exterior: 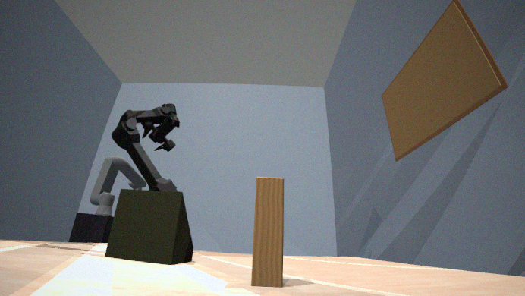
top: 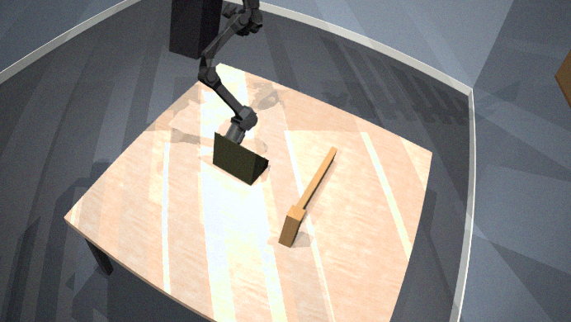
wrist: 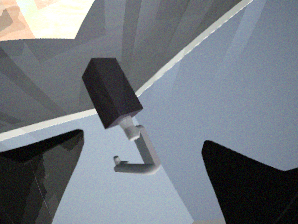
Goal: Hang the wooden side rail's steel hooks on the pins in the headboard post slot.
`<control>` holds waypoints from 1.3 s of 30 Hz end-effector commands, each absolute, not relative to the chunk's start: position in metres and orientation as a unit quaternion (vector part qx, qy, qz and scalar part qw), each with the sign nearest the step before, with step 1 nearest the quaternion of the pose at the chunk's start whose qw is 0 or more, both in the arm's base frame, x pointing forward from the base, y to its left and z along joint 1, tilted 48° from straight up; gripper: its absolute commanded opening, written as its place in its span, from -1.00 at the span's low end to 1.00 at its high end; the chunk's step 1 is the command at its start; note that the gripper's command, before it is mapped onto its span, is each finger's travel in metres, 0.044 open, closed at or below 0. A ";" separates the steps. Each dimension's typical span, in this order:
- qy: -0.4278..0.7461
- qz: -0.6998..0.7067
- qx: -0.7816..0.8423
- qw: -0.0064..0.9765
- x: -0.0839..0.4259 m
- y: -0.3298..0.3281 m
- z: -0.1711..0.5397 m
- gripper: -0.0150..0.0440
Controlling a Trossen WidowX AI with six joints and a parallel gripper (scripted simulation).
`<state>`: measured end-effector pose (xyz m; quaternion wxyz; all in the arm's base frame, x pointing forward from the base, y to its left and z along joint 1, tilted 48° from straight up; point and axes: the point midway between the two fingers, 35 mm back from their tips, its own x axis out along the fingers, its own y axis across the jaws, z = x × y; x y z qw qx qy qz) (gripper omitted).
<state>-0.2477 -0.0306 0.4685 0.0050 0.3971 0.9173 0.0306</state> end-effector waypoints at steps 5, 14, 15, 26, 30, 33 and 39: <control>0.905 -0.013 0.424 -0.038 -0.223 -0.005 0.488 1.00; 0.826 -0.094 0.543 -0.117 -0.123 0.096 0.515 1.00; 0.814 -0.104 0.557 -0.127 -0.110 0.105 0.516 1.00; 0.690 -0.159 0.677 -0.202 0.043 0.166 0.502 1.00; 0.644 -0.178 0.710 -0.222 0.097 0.173 0.486 1.00; 0.604 -0.204 0.727 -0.255 0.128 0.174 0.472 1.00; 0.532 -0.233 0.761 -0.290 0.195 0.167 0.439 1.00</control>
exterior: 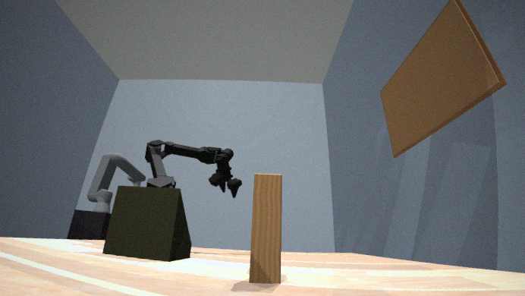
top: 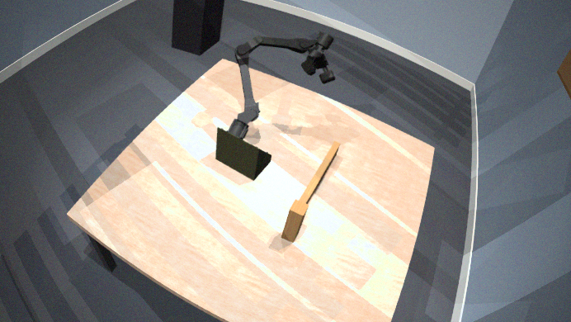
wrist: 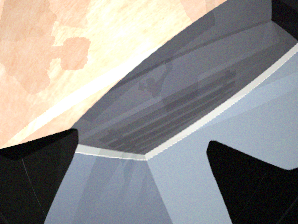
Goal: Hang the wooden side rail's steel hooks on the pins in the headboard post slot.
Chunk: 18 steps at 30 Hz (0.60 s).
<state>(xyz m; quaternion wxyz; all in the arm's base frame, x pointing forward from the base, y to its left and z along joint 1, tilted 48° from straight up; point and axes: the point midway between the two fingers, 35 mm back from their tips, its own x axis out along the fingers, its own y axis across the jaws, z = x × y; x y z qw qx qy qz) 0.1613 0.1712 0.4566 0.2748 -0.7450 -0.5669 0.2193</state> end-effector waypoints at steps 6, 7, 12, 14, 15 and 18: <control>-0.421 0.278 -0.788 0.351 0.267 0.137 0.389 1.00; -0.407 0.281 -0.793 0.355 0.278 0.131 0.379 1.00; -0.334 0.298 -0.812 0.373 0.325 0.094 0.329 1.00; -0.301 0.305 -0.818 0.383 0.341 0.076 0.307 1.00; -0.285 0.309 -0.820 0.387 0.348 0.067 0.296 1.00; -0.236 0.320 -0.825 0.401 0.365 0.037 0.261 1.00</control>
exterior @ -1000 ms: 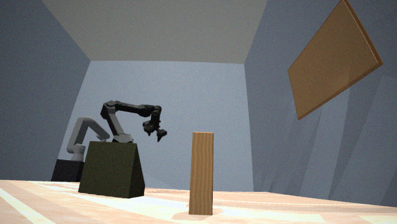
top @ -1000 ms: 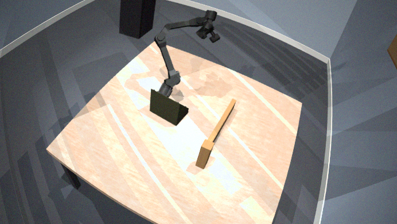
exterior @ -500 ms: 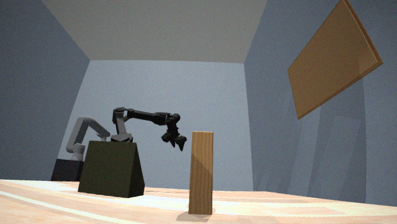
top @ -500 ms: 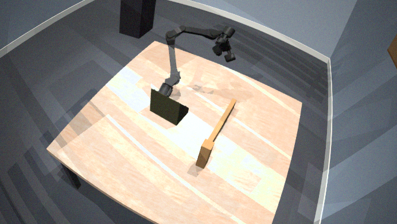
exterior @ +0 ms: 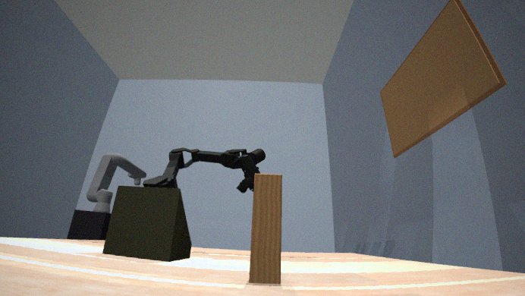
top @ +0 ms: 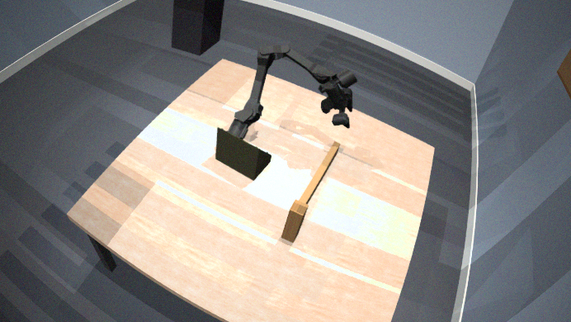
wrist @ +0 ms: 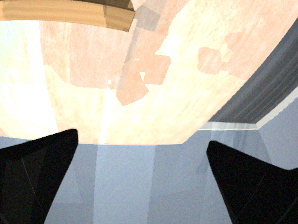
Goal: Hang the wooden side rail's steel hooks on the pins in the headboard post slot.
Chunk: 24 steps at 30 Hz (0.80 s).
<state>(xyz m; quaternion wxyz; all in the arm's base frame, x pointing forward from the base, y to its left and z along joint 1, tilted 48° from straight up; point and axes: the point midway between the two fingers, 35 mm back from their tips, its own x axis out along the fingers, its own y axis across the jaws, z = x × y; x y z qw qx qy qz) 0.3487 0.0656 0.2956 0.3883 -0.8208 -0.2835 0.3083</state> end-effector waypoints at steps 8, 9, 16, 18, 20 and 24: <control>-0.114 0.353 -0.822 0.431 0.381 -0.044 0.159 1.00; -0.100 0.357 -0.821 0.435 0.380 -0.053 0.145 1.00; -0.002 0.391 -0.797 0.461 0.352 -0.114 0.052 1.00; 0.025 0.401 -0.786 0.469 0.338 -0.128 0.025 1.00; 0.049 0.412 -0.774 0.478 0.321 -0.140 0.000 1.00; 0.092 0.432 -0.747 0.497 0.284 -0.154 -0.047 1.00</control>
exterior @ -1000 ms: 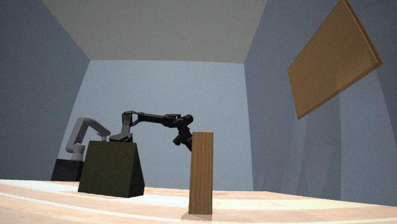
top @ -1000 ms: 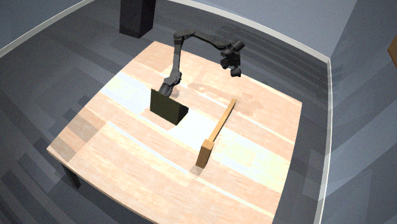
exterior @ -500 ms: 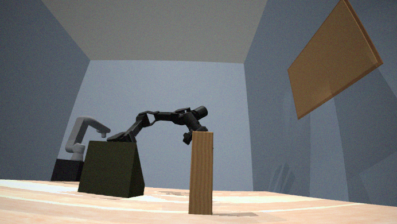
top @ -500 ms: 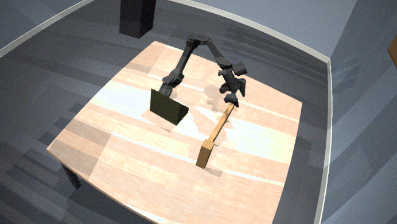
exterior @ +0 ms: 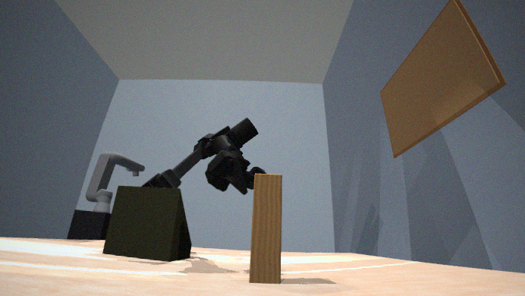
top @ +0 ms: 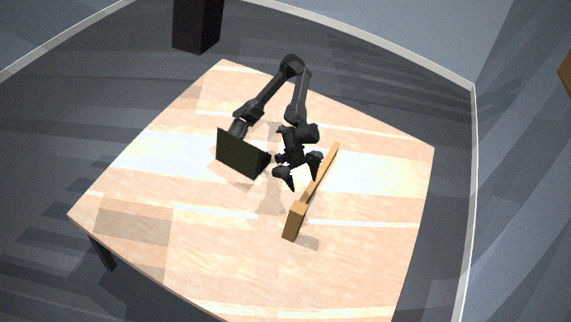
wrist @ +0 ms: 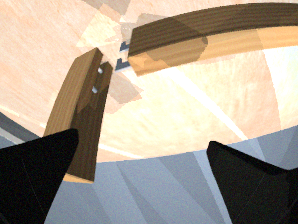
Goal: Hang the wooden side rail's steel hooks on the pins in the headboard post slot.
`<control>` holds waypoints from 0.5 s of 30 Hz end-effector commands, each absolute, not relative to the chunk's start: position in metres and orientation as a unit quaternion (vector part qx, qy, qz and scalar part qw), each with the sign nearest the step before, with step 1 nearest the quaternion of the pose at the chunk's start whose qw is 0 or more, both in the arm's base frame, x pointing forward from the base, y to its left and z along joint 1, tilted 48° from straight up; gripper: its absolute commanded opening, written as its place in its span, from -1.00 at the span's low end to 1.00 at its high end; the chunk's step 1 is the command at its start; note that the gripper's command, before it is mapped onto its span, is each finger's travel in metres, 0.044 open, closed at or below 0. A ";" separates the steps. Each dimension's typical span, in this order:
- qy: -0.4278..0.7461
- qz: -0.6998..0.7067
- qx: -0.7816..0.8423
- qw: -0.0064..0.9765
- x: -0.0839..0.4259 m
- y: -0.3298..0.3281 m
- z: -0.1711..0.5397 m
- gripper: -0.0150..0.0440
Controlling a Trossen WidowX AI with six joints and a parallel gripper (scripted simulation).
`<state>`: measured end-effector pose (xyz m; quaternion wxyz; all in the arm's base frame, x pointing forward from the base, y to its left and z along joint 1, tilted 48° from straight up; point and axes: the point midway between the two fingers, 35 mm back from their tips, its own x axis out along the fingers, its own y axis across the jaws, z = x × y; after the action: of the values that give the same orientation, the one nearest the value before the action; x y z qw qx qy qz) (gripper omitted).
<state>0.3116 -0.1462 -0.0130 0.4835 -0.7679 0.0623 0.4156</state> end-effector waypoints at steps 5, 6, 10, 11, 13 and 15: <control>0.106 0.439 -0.735 0.505 0.269 -0.157 -0.063 1.00; 0.106 0.439 -0.735 0.505 0.269 -0.157 -0.063 1.00; 0.106 0.439 -0.735 0.505 0.269 -0.157 -0.063 1.00; 0.106 0.439 -0.735 0.505 0.269 -0.157 -0.063 1.00; 0.106 0.439 -0.735 0.505 0.269 -0.157 -0.063 1.00; 0.106 0.439 -0.735 0.505 0.269 -0.157 -0.063 1.00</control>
<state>0.2698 -0.1562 -0.0615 0.5067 -0.7349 0.1051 0.4384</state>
